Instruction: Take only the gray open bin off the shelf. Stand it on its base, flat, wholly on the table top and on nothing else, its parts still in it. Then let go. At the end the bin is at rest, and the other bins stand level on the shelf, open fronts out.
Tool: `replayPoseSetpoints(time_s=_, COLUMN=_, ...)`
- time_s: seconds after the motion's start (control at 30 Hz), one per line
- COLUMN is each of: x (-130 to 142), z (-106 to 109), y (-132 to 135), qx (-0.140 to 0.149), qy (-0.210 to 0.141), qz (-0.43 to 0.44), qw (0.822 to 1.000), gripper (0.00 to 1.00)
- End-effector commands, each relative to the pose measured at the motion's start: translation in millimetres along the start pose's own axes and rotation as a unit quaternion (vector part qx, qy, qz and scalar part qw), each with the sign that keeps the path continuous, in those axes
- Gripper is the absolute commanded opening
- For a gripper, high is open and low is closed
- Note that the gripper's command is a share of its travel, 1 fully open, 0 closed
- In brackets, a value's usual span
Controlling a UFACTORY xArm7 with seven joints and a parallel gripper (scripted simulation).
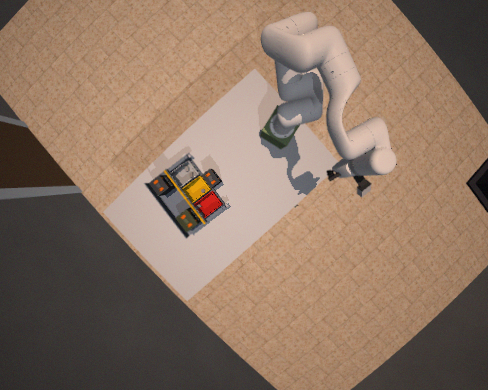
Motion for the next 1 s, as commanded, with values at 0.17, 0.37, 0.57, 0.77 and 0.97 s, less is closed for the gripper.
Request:
replayPoseSetpoints(time_s=0.17, x=-4.7, z=-1.5, y=32.4, qx=0.001, qy=-0.002, qz=-0.061, qw=0.998, gripper=1.0)
replayPoseSetpoints(time_s=0.37, x=-7.6, z=-3.3, y=54.1, qx=0.002, qy=-0.005, qz=-0.099, qw=0.995, gripper=1.0)
replayPoseSetpoints(time_s=0.57, x=-7.6, z=-3.3, y=54.1, qx=0.002, qy=-0.005, qz=-0.099, qw=0.995, gripper=1.0)
replayPoseSetpoints(time_s=0.77, x=-4.5, z=-6.4, y=95.8, qx=0.005, qy=-0.011, qz=-0.173, qw=0.985, gripper=1.0)
replayPoseSetpoints(time_s=0.97, x=-3.9, z=-7.2, y=106.7, qx=0.006, qy=-0.012, qz=-0.193, qw=0.981, gripper=1.0)
Point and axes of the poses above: the point where the finger pads meet when closed, its own z axis back along the fingers, its own y axis across the jaws, x = y × z, the point moved 5 cm from there along z, back along the fingers, and after that the axes turned 8 degrees about -z, right-handed, at the moved point
